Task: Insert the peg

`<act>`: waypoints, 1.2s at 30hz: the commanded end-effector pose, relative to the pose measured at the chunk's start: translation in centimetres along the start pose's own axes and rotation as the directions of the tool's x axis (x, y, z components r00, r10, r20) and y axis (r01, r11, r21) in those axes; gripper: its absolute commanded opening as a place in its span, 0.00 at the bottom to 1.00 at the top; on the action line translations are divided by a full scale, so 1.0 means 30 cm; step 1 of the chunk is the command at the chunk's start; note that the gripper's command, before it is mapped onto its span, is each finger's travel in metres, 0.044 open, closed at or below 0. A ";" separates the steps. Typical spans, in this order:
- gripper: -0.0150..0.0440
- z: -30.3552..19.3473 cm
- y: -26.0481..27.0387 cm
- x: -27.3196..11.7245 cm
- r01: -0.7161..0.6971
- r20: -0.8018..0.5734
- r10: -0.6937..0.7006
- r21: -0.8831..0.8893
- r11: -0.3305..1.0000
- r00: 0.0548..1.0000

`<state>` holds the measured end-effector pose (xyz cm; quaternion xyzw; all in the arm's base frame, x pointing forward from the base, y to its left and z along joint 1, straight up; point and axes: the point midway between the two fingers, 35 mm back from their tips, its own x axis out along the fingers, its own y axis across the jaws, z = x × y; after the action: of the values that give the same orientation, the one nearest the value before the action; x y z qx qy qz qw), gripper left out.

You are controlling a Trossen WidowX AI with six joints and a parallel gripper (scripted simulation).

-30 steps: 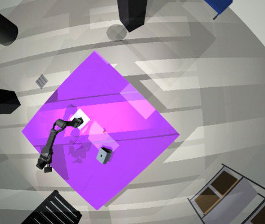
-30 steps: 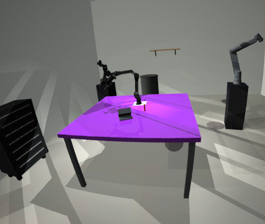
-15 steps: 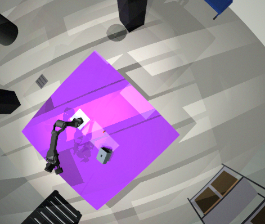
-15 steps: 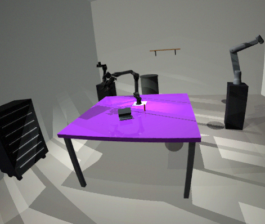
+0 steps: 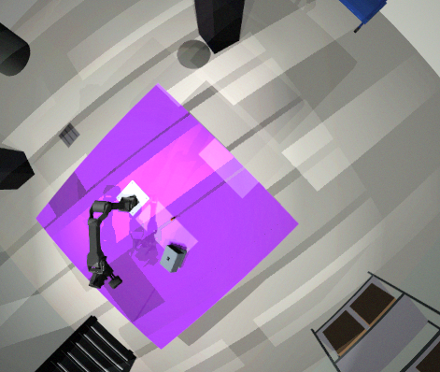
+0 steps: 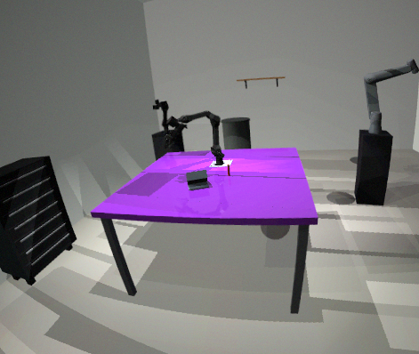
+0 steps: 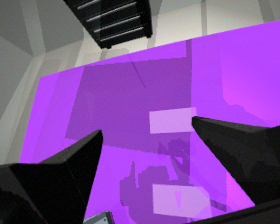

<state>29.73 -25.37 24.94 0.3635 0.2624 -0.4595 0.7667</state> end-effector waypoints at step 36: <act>1.00 -0.569 0.288 -0.109 -0.293 -0.368 0.058 -0.626 0.723 0.928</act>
<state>34.89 -8.87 20.34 0.1775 0.4780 -0.2178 0.8322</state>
